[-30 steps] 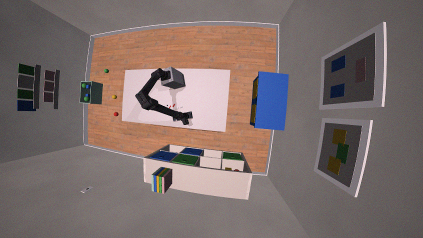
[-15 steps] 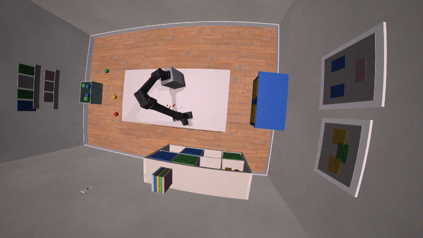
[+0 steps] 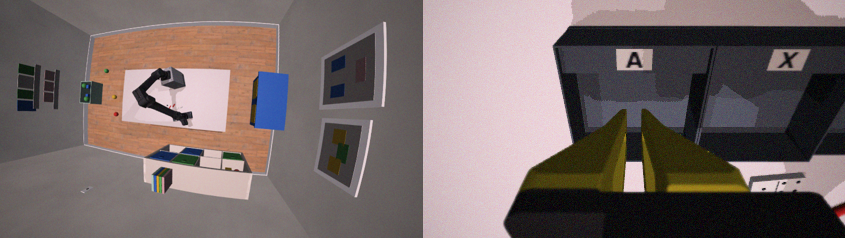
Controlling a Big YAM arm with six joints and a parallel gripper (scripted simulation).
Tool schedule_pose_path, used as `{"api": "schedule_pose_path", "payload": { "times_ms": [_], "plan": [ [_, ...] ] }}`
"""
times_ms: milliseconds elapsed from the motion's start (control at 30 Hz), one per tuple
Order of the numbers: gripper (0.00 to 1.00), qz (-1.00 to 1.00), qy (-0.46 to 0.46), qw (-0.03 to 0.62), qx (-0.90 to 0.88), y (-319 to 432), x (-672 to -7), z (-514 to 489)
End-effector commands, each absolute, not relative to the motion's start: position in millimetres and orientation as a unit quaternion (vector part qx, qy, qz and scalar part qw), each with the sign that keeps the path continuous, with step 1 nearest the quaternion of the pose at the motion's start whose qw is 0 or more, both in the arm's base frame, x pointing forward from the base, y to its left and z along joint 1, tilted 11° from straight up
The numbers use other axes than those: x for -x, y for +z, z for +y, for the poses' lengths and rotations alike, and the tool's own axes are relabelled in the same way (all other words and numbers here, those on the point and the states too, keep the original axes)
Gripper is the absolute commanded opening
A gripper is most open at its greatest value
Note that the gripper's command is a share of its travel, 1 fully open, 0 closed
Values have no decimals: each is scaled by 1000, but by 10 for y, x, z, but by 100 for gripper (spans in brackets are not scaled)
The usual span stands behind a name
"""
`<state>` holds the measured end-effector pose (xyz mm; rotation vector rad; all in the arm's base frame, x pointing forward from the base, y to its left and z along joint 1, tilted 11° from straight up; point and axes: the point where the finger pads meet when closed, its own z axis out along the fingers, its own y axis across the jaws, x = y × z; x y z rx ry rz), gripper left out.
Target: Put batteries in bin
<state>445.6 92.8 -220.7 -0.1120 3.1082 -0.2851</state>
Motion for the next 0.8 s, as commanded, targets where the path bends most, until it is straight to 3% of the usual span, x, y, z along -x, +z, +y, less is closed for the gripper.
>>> {"api": "schedule_pose_path", "payload": {
  "times_ms": [0, 433, 767],
  "plan": [
    [9, 995, -89, 20, 37, -1992, -4505, 1037],
    [9, 995, -92, 7, 34, -2039, -4441, 1002],
    [9, 995, -88, 20, 36, -1219, -4456, 1176]
  ]
}}
